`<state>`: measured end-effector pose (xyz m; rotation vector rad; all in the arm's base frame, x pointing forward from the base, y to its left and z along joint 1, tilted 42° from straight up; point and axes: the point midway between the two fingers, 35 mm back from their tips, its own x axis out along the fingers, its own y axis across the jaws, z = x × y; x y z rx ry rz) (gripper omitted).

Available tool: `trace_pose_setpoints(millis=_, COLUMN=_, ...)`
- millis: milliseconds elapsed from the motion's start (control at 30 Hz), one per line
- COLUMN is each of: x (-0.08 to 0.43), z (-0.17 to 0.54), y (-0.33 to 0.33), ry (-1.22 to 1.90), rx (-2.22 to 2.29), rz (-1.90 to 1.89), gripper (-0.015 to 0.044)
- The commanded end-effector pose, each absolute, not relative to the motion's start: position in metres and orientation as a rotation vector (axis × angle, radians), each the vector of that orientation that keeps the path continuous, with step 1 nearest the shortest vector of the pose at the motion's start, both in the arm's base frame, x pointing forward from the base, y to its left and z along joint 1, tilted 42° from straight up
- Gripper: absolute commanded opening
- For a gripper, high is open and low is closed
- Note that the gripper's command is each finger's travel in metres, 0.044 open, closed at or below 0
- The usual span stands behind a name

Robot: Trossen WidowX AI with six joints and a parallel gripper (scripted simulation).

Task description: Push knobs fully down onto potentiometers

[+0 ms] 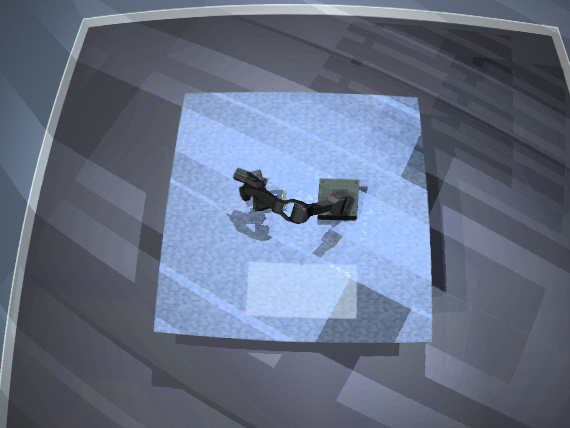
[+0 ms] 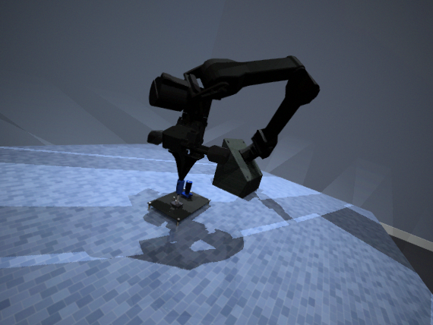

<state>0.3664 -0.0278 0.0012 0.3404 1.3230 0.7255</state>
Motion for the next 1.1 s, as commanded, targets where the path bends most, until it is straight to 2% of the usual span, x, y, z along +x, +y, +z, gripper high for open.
trace_pose_setpoints(millis=0, x=0.367, z=-0.001, y=-0.025, ry=1.321, rx=0.347, rz=0.726, gripper=0.0)
trace_pose_setpoints(millis=1067, x=0.368, z=-0.013, y=-0.014, ry=1.32, rx=0.347, rz=0.726, gripper=0.0)
